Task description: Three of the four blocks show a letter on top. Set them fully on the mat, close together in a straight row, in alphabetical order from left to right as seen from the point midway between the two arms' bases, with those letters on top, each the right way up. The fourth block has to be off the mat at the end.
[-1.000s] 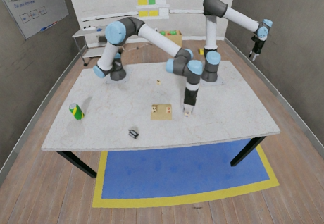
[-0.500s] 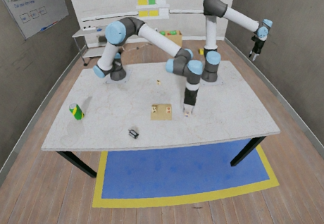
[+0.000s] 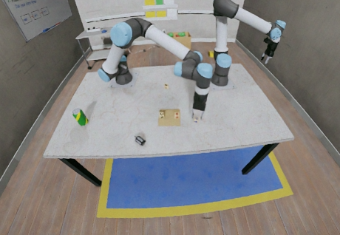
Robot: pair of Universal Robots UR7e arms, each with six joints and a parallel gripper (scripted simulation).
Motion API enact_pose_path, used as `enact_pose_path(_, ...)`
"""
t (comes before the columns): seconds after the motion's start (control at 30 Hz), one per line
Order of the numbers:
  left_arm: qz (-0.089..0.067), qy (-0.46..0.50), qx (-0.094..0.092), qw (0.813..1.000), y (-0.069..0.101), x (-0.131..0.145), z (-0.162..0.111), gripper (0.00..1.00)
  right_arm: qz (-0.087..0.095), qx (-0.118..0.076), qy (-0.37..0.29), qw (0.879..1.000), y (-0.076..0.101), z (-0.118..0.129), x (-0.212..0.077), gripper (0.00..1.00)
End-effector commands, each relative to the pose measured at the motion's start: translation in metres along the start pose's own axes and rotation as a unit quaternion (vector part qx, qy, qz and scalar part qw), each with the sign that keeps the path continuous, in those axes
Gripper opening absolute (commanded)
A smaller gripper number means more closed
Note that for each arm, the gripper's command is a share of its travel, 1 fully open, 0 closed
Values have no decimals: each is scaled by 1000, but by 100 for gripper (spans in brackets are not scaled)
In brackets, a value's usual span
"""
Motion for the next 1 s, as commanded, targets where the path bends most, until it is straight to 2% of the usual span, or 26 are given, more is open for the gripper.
enact_pose_path(0.0,0,0,-1,1000,0,0,0,100,-1,0,0,1000,1,0,0,100)
enact_pose_path(0.2,0,0,-1,1000,0,0,0,100,-1,0,0,1000,-5,0,0,100)
enact_pose_path(0.53,0,0,-1,1000,0,0,0,100,-1,0,0,1000,-26,0,0,100)
enact_pose_path(0.97,0,0,-1,1000,0,0,0,100,-1,0,0,1000,-36,0,0,100)
Point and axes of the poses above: on each arm, the point where the finger pads meet when closed, its own y axis back along the fingers, its own x axis across the jaws, z = x × y, the point moved 6 cm from there along y, back along the fingers, and after that the axes turned 13 degrees about -y, right-handed, at the moved point
